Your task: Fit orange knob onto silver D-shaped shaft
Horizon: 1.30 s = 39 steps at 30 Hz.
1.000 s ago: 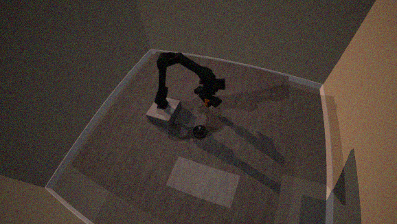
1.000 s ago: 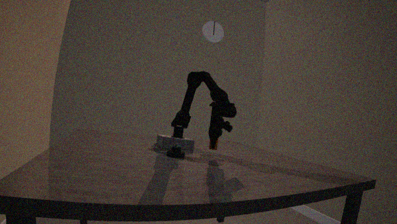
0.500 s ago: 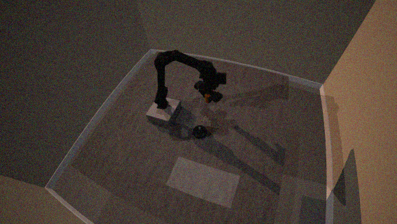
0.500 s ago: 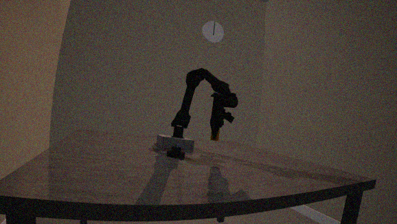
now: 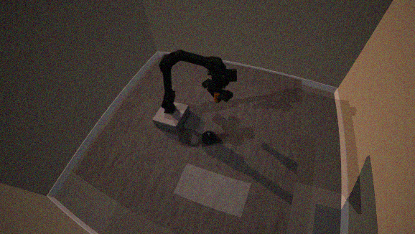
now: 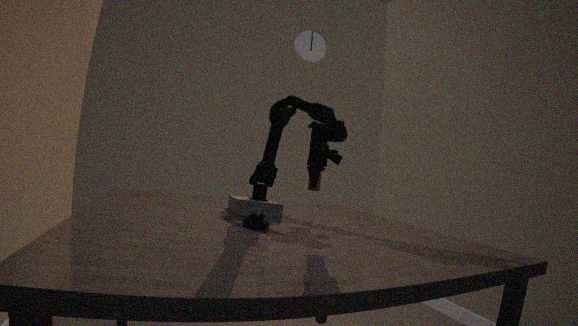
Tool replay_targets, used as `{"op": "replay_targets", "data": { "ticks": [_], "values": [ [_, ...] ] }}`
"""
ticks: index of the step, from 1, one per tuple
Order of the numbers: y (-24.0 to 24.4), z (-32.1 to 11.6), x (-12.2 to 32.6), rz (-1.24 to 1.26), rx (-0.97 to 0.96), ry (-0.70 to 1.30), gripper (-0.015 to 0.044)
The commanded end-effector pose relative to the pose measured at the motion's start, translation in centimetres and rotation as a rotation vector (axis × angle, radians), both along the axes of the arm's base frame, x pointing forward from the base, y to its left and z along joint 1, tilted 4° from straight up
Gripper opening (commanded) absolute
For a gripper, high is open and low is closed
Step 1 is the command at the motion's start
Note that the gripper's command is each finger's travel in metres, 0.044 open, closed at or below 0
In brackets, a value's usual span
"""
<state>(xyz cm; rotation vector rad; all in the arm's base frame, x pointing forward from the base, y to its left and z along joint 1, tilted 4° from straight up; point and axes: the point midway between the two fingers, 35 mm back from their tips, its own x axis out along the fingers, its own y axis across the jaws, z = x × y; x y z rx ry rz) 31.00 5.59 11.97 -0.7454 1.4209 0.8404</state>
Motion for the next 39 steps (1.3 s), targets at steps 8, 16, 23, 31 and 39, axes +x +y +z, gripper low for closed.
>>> {"op": "replay_targets", "data": {
  "ticks": [8,16,23,31,39],
  "values": [
    [-2.0,0.0,0.4,0.004,0.002,-0.012,0.0],
    [-4.4,-0.8,0.8,0.004,-0.001,-0.013,0.0],
    [-6.6,-1.5,0.9,0.004,-0.003,-0.013,0.0],
    [-9.1,-2.3,0.8,0.004,-0.005,-0.013,0.0],
    [-11.6,-3.1,0.5,0.004,-0.007,-0.012,0.0]
  ]
}}
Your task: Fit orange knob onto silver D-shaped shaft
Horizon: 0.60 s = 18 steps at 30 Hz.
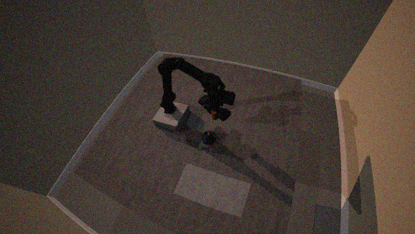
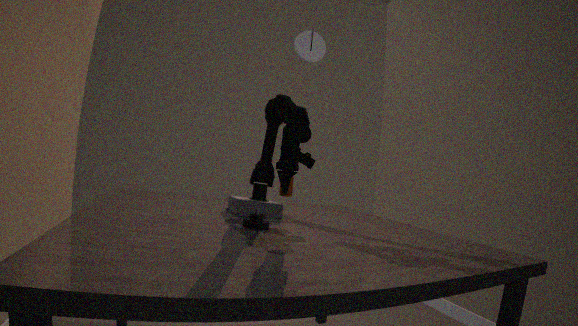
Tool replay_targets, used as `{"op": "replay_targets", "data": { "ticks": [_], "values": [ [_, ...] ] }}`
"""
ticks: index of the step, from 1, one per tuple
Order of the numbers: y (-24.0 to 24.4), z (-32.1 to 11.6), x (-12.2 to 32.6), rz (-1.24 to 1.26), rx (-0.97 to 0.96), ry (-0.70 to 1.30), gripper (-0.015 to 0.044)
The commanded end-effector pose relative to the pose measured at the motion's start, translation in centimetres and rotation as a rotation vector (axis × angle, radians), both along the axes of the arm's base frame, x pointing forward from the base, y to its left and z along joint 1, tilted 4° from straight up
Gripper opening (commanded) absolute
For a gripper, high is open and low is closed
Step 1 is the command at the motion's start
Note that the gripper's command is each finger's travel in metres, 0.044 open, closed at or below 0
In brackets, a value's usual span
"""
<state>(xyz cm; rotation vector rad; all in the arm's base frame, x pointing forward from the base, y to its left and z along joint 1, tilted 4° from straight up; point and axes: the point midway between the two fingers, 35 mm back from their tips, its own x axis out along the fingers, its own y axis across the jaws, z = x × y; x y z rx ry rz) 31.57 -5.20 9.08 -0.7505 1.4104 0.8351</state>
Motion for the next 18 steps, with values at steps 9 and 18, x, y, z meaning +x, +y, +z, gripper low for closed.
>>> {"op": "replay_targets", "data": {
  "ticks": [9,18],
  "values": [
    [-3.6,-1.2,-0.7,0.003,-0.008,0.0,0.0],
    [-6.3,-2.1,-1.5,0.003,-0.009,0.002,0.0]
  ]
}}
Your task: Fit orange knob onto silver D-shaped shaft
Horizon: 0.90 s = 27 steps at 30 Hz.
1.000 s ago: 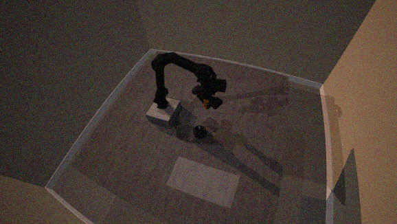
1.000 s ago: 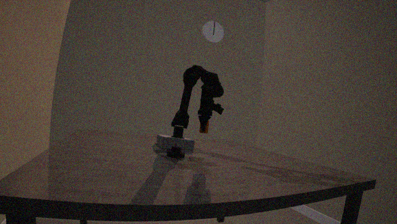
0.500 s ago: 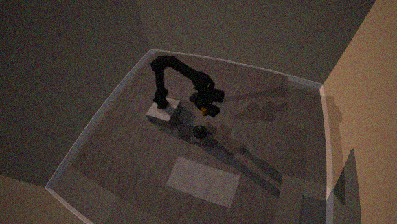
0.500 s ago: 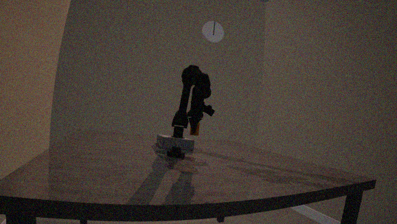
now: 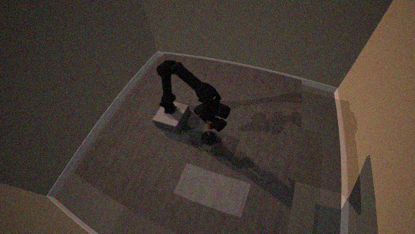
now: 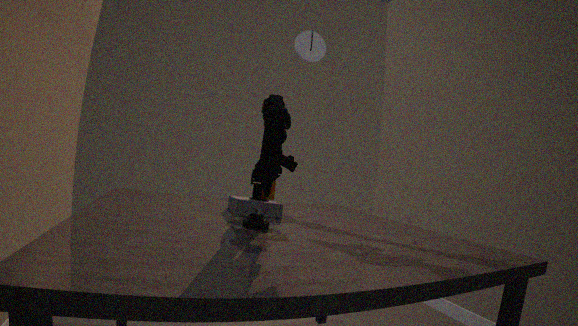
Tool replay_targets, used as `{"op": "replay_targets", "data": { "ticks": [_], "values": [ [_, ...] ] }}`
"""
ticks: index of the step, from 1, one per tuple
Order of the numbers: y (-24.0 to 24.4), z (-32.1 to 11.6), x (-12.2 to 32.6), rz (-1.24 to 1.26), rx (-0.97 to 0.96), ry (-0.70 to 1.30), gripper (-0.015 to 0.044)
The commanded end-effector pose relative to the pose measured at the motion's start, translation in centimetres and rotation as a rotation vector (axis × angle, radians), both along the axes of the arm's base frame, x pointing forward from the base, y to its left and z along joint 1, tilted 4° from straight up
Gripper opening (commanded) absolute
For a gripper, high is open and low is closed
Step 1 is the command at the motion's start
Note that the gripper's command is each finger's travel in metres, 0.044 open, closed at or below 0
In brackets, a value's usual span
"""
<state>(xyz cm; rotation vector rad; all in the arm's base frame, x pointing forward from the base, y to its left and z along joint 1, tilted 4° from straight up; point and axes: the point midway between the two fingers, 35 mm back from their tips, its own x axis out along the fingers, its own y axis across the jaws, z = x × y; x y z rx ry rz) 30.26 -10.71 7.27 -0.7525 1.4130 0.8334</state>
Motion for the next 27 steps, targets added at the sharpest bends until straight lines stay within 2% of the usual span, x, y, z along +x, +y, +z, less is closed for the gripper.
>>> {"op": "replay_targets", "data": {
  "ticks": [1,12,27],
  "values": [
    [-1.1,-0.4,-0.3,0.003,-0.006,0.001,0.0],
    [-2.7,-0.9,-1.0,-0.045,-0.007,0.004,0.0],
    [-2.9,-0.9,-1.0,-0.493,-0.016,0.023,0.0]
  ]
}}
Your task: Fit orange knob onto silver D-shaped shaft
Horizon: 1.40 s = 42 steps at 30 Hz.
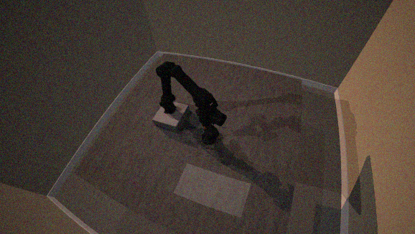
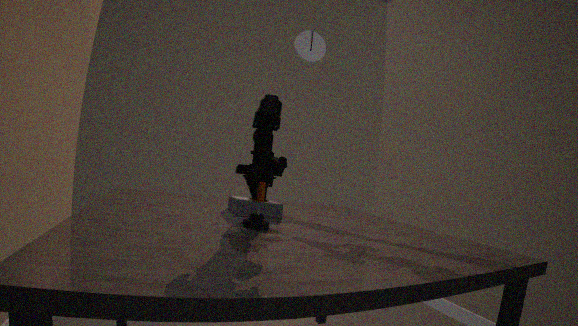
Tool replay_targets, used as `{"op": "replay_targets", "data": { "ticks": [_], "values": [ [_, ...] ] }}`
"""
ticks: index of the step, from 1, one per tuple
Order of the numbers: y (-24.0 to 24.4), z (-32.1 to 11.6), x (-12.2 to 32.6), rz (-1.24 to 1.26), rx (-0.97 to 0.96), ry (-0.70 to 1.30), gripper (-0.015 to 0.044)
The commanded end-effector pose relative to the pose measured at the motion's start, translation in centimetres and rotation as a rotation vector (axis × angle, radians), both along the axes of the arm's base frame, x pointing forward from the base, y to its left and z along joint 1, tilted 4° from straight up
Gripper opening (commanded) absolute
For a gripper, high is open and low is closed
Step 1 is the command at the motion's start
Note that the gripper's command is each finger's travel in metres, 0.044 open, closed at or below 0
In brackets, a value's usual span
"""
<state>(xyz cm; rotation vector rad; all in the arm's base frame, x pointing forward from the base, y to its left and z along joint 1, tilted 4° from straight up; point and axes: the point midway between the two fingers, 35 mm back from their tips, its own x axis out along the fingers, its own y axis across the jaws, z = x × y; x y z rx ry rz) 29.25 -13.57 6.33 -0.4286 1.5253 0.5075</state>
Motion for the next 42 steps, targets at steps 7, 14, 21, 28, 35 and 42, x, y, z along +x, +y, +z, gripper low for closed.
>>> {"op": "replay_targets", "data": {
  "ticks": [7,14,21,28,35,42],
  "values": [
    [0.14,0.03,-0.01,-0.284,-0.011,0.012,0.0],
    [0.15,0.04,0.0,-0.484,-0.015,0.02,0.0],
    [0.03,0.04,0.07,-0.673,-0.018,0.028,0.0],
    [0.09,0.04,0.0,-0.825,-0.021,0.035,0.0],
    [0.2,0.04,-0.05,-1.036,-0.025,0.044,0.0],
    [0.16,0.04,0.09,-1.248,-0.029,0.053,0.0]
  ]
}}
